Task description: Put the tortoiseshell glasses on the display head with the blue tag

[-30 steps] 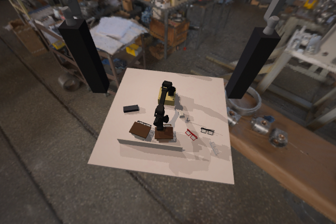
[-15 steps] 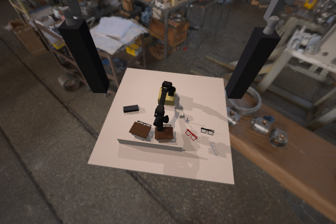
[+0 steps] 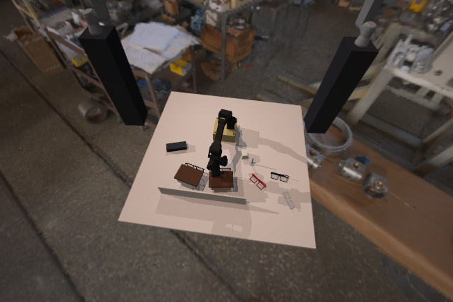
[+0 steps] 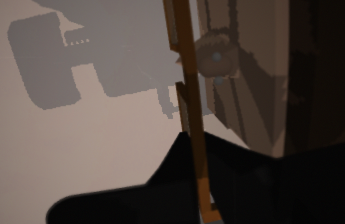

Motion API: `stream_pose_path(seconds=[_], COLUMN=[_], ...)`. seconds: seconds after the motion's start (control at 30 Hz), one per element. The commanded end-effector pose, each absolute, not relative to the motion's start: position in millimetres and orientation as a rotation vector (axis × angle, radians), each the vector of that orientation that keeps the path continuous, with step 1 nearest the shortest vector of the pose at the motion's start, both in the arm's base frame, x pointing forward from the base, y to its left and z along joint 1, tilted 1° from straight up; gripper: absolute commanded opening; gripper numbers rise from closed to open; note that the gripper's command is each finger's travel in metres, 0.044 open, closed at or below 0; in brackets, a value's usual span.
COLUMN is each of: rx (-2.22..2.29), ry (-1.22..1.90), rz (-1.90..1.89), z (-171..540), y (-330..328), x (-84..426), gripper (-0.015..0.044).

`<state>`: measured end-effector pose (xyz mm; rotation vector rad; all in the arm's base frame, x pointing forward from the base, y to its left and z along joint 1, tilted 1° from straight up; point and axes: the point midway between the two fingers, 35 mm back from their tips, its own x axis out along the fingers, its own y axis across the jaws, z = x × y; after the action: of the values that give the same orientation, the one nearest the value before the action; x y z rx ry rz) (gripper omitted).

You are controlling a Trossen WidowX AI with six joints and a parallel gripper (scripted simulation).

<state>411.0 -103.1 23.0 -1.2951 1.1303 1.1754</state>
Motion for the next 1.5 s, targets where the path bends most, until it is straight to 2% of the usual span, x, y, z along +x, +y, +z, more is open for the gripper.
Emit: stream_pose_path(seconds=[0.0,0.17,0.3,0.33,1.03,1.3,1.47], rx=[-1.293,-1.293,-1.294,-1.294,-1.278,-1.277,-1.277], ry=[1.133,1.133,1.131,1.131,1.163,1.165,1.166], rz=[1.173,1.173,1.176,1.176,1.199,1.201,1.201], z=[19.6,18.6,19.9,19.9,55.0,60.3,61.2], y=[-103.4,-103.4,-103.1,-103.1,-102.8,-104.5,-104.6], x=[411.0,411.2,411.1,411.1,409.2,373.5,370.2], gripper=[0.0,0.0,0.0105,0.0107,0.0107,0.0107,0.0107])
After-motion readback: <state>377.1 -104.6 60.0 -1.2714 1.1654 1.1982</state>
